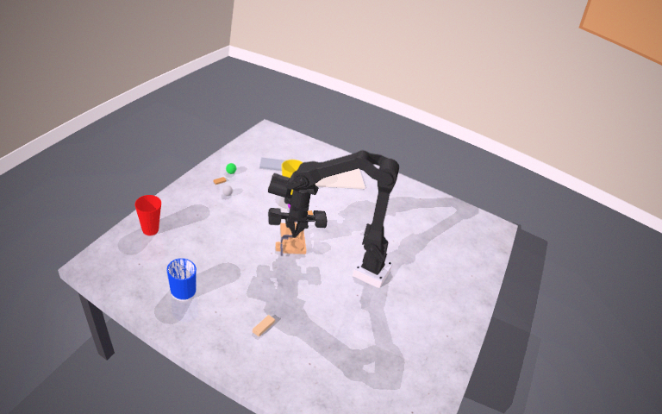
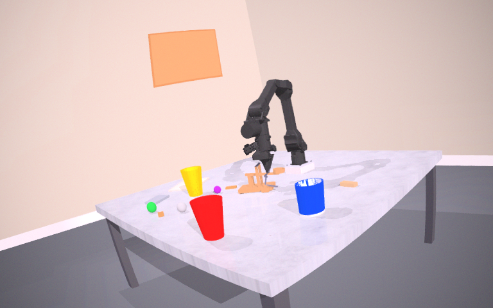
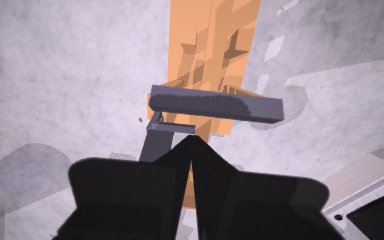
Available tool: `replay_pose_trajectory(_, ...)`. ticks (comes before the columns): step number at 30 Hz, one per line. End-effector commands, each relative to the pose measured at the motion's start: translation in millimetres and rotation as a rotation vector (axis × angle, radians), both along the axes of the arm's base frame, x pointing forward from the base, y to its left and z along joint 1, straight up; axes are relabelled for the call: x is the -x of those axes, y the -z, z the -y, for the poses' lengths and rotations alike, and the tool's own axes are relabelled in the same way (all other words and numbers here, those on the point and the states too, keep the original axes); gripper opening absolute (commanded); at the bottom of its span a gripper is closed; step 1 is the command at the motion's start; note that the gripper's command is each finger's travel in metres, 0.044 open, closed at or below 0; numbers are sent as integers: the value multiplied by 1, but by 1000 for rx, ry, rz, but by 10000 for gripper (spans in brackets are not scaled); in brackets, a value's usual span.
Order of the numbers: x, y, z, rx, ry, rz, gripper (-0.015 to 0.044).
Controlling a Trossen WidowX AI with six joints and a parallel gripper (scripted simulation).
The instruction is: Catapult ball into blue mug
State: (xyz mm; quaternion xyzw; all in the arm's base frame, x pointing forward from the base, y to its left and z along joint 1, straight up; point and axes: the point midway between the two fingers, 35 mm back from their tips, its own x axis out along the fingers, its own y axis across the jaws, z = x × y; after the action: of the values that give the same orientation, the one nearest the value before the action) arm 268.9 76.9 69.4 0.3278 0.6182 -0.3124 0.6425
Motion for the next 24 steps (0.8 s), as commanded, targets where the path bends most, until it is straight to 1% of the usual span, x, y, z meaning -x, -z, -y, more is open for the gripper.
replay_pose_trajectory(1, 5, 9, -3, -4, -3, -15, 0)
replay_pose_trajectory(10, 4, 23, -4, -4, -3, -15, 0)
replay_pose_trajectory(11, 0, 14, -2, -1, -4, 1, 0)
replay_pose_trajectory(19, 0, 14, -2, -1, -4, 1, 0)
replay_pose_trajectory(21, 5, 5, -8, -3, -3, -3, 53)
replay_pose_trajectory(24, 25, -23, -25, -6, -3, -16, 131)
